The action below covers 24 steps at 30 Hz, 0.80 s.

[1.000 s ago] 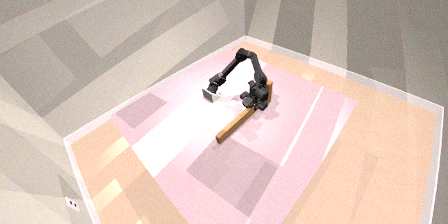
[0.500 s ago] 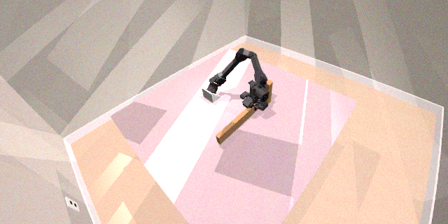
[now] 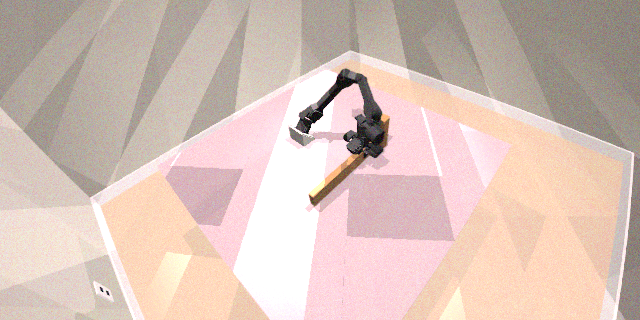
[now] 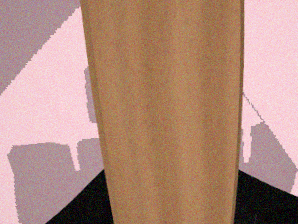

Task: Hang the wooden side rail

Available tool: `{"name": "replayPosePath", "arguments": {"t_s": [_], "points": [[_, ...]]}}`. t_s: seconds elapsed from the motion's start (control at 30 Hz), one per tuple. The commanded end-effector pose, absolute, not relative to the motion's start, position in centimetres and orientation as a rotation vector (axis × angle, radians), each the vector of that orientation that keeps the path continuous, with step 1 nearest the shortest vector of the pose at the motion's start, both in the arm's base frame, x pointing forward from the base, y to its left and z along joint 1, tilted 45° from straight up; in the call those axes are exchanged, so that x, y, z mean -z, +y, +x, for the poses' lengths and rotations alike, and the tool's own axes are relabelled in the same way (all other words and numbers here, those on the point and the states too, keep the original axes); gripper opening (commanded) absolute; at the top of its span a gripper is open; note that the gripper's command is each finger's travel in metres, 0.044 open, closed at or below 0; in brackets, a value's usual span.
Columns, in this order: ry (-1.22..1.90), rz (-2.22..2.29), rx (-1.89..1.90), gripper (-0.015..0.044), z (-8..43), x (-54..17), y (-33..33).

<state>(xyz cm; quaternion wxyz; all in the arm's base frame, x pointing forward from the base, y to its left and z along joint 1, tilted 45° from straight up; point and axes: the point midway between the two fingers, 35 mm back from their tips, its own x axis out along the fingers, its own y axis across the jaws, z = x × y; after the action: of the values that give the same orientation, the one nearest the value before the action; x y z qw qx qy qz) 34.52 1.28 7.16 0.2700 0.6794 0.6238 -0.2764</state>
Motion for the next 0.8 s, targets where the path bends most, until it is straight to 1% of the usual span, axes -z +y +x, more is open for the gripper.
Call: {"name": "replayPosePath", "arguments": {"t_s": [0.0, 0.77], "points": [[1.67, 1.84, 0.746, 0.0, 34.67, -7.45, 1.05], [1.67, 1.84, 0.746, 0.0, 34.66, -7.58, 1.28]]}}
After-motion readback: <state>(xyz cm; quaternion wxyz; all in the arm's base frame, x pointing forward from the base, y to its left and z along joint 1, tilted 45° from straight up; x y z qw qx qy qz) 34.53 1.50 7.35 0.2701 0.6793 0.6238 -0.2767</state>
